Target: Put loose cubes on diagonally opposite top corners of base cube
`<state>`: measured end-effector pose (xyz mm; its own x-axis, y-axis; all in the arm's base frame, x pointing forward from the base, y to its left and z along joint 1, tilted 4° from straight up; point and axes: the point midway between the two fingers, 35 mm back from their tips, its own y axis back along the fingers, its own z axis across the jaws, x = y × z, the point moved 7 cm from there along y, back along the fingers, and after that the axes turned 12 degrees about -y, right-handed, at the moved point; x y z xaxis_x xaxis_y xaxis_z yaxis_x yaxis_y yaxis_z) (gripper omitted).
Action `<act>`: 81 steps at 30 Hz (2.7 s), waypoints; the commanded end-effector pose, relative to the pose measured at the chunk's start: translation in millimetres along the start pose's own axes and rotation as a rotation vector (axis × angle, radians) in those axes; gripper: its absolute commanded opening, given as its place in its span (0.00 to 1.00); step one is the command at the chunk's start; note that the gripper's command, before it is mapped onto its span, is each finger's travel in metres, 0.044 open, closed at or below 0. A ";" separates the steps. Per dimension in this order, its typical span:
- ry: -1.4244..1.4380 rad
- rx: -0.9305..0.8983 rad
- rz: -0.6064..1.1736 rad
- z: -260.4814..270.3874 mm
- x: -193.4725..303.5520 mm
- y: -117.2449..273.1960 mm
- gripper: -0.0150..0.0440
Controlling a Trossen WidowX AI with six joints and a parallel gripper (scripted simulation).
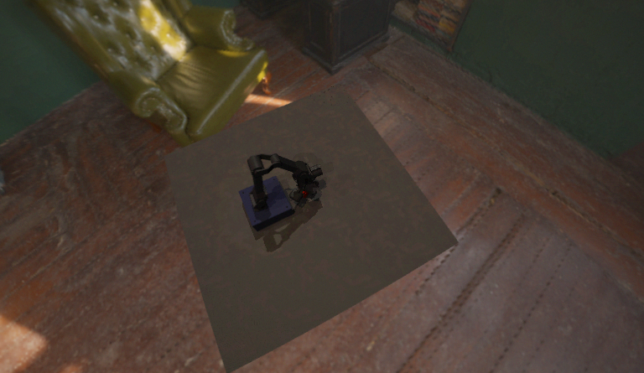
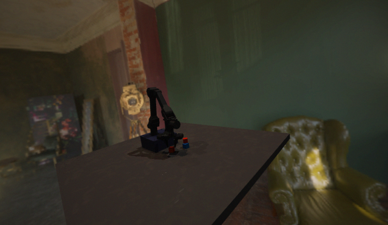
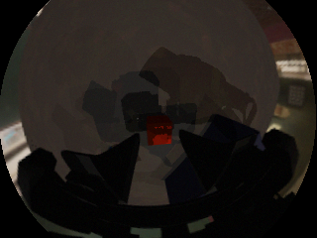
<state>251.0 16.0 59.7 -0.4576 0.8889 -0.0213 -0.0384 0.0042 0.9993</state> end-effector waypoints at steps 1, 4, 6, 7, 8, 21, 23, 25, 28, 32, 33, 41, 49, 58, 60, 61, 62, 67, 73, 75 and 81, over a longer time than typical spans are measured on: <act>0.021 0.020 -0.004 2.5 0.2 -6.2 0.70; 0.035 0.035 -0.007 4.2 0.6 -11.0 0.70; 0.044 0.045 -0.008 5.2 0.9 -14.2 0.70; 0.047 0.049 -0.009 5.7 1.0 -15.5 0.70; 0.050 0.051 -0.009 5.9 1.1 -16.3 0.70; 0.060 0.038 -0.012 8.6 3.8 -14.8 0.43; 0.073 0.020 -0.015 11.9 7.5 -12.4 0.43; 0.072 0.013 -0.015 12.8 7.8 -8.3 0.43; 0.065 0.008 -0.014 12.6 6.6 -2.1 0.43; 0.055 0.003 -0.012 12.2 5.2 6.3 0.43; 0.053 0.002 -0.012 12.0 4.9 8.3 0.43; 0.034 -0.009 -0.008 10.1 2.5 25.1 0.43; 0.015 -0.020 -0.005 7.0 0.6 42.0 0.43; -0.006 -0.032 -0.001 2.2 -0.8 61.0 0.43; -0.011 -0.035 0.000 1.0 -1.0 65.3 0.43; -0.014 -0.036 0.000 0.3 -1.1 67.4 0.43; -0.016 -0.038 0.001 -0.4 -1.2 69.5 0.43; -0.028 -0.044 0.003 -4.0 -1.5 79.9 0.43; -0.041 -0.052 0.005 -8.8 -1.4 92.0 0.43; -0.043 -0.053 0.006 -9.4 -1.4 93.4 0.43; -0.012 -0.054 0.006 1.9 4.2 93.6 0.43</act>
<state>243.5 15.5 153.1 -0.4364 0.8996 -0.0173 -0.0865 -0.0228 0.9960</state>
